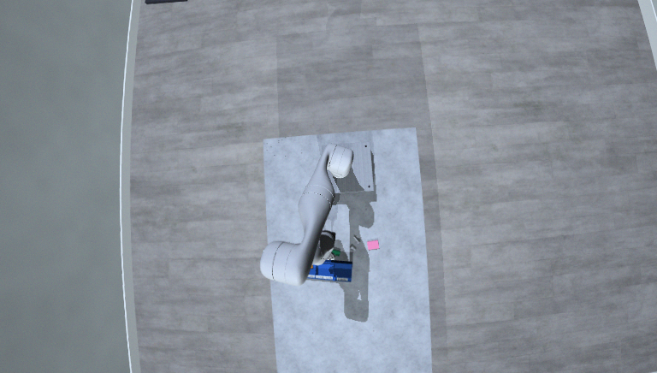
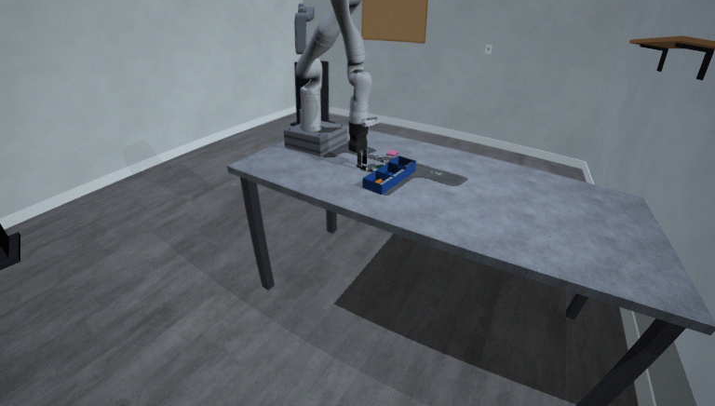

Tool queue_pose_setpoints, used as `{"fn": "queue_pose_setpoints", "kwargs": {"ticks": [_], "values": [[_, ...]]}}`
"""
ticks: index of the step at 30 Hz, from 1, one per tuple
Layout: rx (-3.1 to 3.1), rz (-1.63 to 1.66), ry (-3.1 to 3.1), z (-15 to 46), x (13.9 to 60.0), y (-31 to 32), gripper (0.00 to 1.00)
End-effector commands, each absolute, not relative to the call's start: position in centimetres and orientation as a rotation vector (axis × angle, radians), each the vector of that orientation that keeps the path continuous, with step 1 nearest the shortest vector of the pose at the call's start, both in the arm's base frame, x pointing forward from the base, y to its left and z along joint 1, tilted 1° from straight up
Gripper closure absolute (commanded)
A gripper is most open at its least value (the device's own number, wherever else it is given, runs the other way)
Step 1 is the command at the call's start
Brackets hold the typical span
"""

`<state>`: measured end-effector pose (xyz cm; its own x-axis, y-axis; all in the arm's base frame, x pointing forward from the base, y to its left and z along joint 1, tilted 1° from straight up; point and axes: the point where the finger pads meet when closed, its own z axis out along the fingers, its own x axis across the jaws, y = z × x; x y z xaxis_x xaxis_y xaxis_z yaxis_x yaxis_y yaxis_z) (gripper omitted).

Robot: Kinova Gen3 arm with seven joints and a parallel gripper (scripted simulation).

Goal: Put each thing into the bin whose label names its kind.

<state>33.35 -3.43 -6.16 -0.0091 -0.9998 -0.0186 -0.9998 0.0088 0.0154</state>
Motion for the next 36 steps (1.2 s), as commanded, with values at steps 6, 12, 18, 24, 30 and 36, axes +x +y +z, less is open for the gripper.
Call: {"fn": "queue_pose_setpoints", "kwargs": {"ticks": [6, 12, 18, 24, 30, 36], "values": [[-2.230, 0.031, 2.204, -6.3, 33.6, -3.0, 0.40], [-2.234, 0.031, 2.202, -6.3, 33.6, -3.3, 0.40], [-2.235, 0.031, 2.206, -6.3, 33.5, -3.5, 0.40], [-2.221, 0.035, 2.211, -6.9, 33.6, -3.4, 0.40], [-2.222, 0.036, 2.211, -7.4, 33.5, -3.3, 0.40], [-2.221, 0.035, 2.211, -7.5, 33.6, -3.2, 0.40]]}}
